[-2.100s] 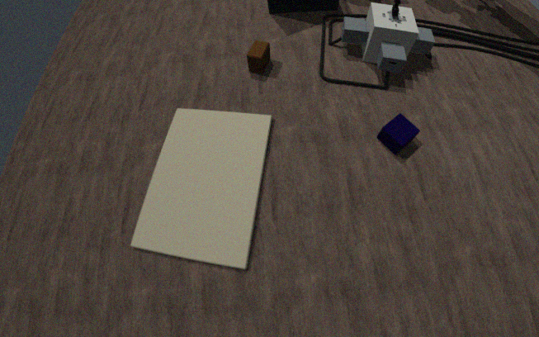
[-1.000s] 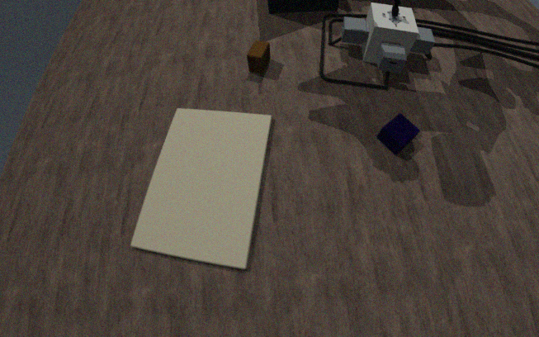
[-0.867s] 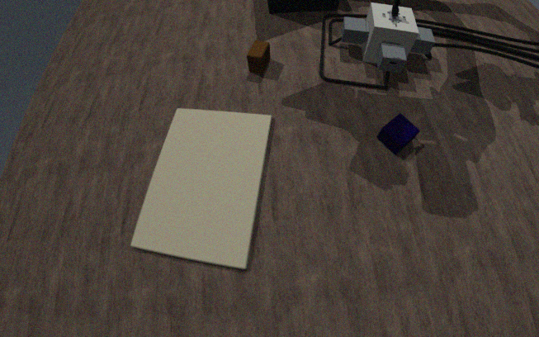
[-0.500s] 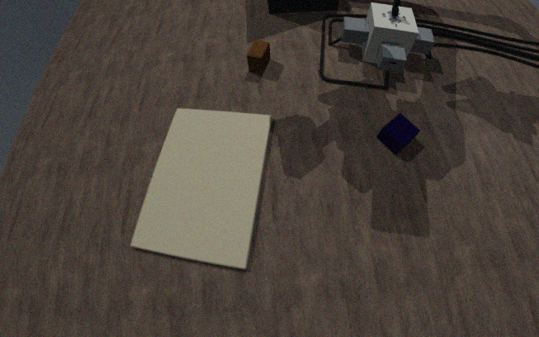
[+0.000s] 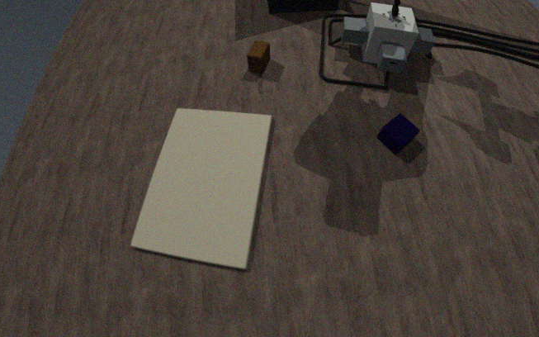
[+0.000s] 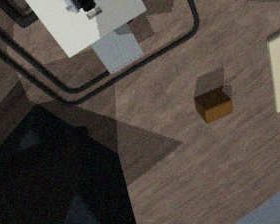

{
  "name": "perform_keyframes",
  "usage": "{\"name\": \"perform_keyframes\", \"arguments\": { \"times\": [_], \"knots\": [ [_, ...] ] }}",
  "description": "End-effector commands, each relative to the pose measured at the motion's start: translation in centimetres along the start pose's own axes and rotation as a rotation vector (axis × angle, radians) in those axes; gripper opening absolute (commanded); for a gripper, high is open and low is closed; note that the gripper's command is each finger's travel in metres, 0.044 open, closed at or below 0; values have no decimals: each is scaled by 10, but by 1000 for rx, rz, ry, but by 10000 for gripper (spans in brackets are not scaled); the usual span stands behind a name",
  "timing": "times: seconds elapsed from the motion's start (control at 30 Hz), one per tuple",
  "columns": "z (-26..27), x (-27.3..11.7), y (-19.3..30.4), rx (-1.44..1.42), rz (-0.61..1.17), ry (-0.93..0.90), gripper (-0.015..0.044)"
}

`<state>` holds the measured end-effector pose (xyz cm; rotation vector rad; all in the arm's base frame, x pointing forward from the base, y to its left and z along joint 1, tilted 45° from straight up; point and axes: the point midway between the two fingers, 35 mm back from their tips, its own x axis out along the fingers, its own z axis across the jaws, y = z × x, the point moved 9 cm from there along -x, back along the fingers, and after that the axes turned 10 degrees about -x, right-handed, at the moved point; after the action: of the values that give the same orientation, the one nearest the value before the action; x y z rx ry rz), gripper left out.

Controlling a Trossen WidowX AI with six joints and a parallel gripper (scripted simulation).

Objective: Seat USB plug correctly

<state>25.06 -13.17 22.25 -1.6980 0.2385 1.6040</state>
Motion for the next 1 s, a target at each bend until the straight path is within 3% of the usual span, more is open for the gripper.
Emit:
{"name": "perform_keyframes", "arguments": {
  "times": [0.0, 0.97],
  "knots": [
    [4, 50, -30, -461, -326, -206, 440],
    [7, 55, -27, -467, -331, -207, 440]
  ]
}}
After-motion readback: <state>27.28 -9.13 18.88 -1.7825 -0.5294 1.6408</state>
